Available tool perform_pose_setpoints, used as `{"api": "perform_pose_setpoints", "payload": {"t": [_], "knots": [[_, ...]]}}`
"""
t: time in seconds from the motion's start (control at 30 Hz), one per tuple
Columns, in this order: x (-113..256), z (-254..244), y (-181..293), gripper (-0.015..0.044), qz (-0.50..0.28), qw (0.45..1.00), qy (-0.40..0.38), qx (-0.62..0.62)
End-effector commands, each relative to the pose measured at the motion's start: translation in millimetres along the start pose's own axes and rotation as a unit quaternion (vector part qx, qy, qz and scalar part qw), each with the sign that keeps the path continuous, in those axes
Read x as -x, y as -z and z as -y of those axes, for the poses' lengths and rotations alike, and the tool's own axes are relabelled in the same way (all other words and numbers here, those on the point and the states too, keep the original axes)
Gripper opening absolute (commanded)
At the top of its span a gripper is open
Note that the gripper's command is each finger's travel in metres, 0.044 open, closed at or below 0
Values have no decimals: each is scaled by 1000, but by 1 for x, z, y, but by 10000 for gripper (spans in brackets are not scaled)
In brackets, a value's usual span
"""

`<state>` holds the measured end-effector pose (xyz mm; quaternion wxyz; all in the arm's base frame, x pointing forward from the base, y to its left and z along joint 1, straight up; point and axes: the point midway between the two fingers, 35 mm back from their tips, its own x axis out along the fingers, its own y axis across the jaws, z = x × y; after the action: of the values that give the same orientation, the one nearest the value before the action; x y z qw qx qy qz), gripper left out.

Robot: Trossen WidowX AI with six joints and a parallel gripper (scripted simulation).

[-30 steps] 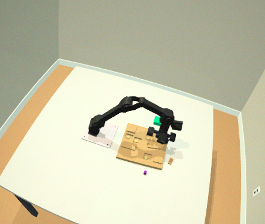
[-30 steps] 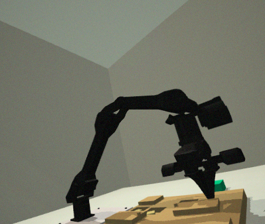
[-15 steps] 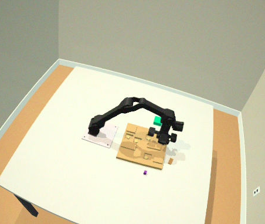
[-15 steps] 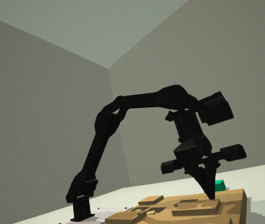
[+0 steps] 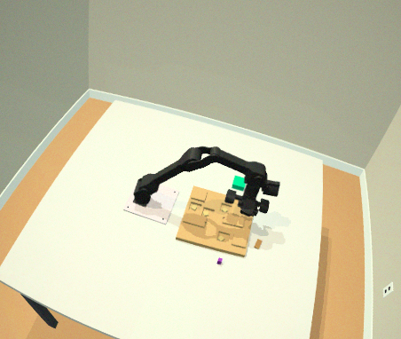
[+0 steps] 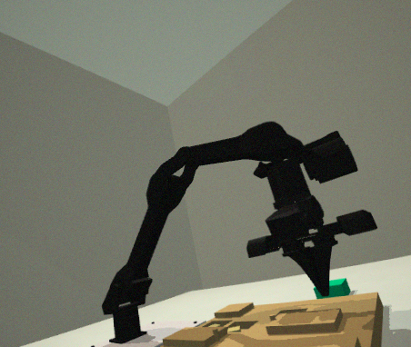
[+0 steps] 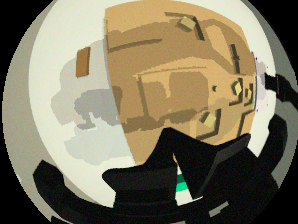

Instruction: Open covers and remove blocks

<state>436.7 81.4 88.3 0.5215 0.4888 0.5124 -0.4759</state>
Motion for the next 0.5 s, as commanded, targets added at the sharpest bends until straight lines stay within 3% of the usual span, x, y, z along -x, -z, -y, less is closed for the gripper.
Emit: {"api": "perform_pose_setpoints", "payload": {"t": [0.0,0.47], "knots": [[9,-2,0,0,-2,1000,-5,3],[19,1,-1,0,0,1000,0,2]]}}
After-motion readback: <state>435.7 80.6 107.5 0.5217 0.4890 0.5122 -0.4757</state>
